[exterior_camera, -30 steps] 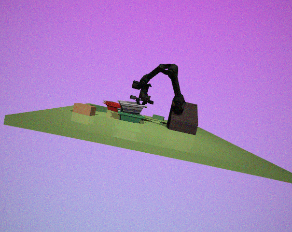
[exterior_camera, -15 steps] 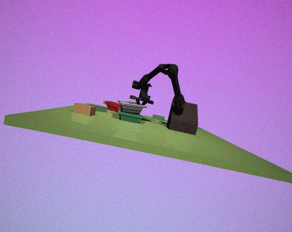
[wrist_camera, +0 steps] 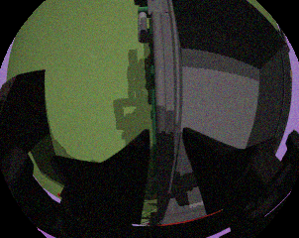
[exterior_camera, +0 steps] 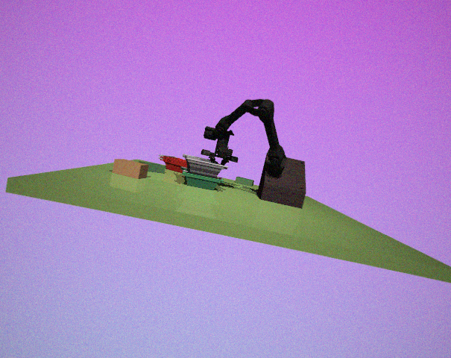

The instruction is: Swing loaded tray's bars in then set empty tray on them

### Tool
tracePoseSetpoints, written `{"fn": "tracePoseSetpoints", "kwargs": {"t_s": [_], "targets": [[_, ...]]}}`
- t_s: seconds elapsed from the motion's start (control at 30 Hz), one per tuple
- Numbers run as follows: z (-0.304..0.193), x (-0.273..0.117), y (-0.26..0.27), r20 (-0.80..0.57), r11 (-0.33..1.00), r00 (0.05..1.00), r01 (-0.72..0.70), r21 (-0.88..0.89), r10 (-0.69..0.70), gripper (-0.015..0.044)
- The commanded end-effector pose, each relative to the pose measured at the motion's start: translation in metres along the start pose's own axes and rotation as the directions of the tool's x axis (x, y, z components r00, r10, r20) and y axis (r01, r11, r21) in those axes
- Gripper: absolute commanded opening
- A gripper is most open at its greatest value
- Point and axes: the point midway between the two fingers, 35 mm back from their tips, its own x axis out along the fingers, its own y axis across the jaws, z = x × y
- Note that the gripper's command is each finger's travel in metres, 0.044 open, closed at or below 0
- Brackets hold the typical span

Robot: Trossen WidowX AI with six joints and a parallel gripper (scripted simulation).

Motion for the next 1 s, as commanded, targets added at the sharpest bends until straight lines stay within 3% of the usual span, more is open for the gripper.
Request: {"fn": "tracePoseSetpoints", "kwargs": {"t_s": [0.0, 0.53, 0.8, 0.97], "targets": [[0.000, 0.001, 0.002, 0.000, 1.000, 1.000, -0.008, 0.008, 0.008, 0.0205], [0.000, 0.001, 0.002, 0.000, 1.000, 1.000, -0.008, 0.008, 0.008, 0.0440], [0.000, -0.002, 0.001, 0.001, 1.000, 1.000, -0.003, 0.002, 0.003, 0.0440], [-0.003, -0.028, -0.003, -0.005, 1.000, 1.000, -0.005, 0.005, 0.005, 0.0440]]}}
